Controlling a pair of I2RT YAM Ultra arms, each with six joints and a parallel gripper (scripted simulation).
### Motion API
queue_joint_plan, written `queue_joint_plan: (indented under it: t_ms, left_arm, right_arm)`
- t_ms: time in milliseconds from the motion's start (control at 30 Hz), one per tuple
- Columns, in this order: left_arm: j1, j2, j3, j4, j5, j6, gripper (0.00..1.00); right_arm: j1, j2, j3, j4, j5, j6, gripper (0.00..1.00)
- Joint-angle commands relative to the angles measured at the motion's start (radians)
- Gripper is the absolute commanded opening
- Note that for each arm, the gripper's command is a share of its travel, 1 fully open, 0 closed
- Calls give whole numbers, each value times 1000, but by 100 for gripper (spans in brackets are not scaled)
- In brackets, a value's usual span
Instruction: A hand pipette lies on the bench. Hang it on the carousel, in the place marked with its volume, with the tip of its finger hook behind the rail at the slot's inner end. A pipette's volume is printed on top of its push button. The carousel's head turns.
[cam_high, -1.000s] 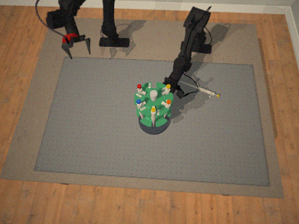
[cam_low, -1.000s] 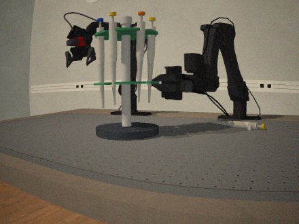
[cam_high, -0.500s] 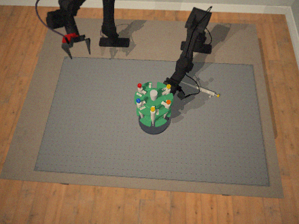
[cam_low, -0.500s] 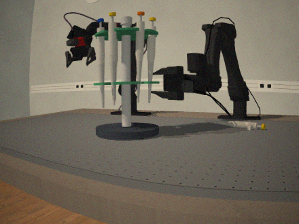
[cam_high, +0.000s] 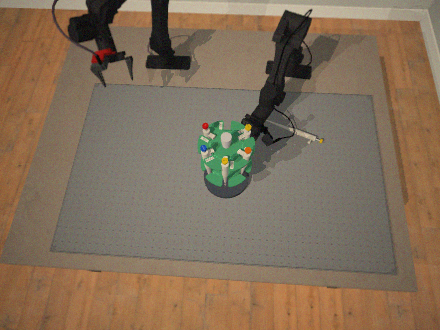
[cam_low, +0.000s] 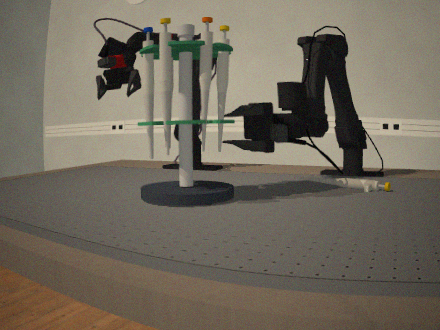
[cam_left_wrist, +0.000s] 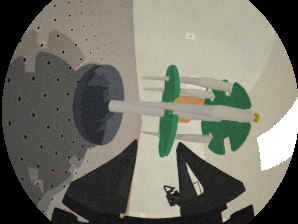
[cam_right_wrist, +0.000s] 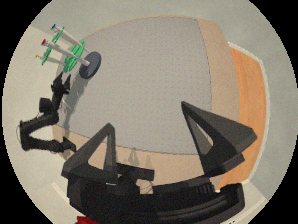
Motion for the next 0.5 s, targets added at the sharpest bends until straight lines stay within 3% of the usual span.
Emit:
queue_joint_plan:
  t_ms: [0,467]
  left_arm:
    - [19,-54,-38,41,13,9,49]
    - [38,-132,-170,94,31,9,49]
  right_arm:
    - [-9,-6,16,13,-23,-12,100]
    - [-9,-6,16,13,-23,-12,100]
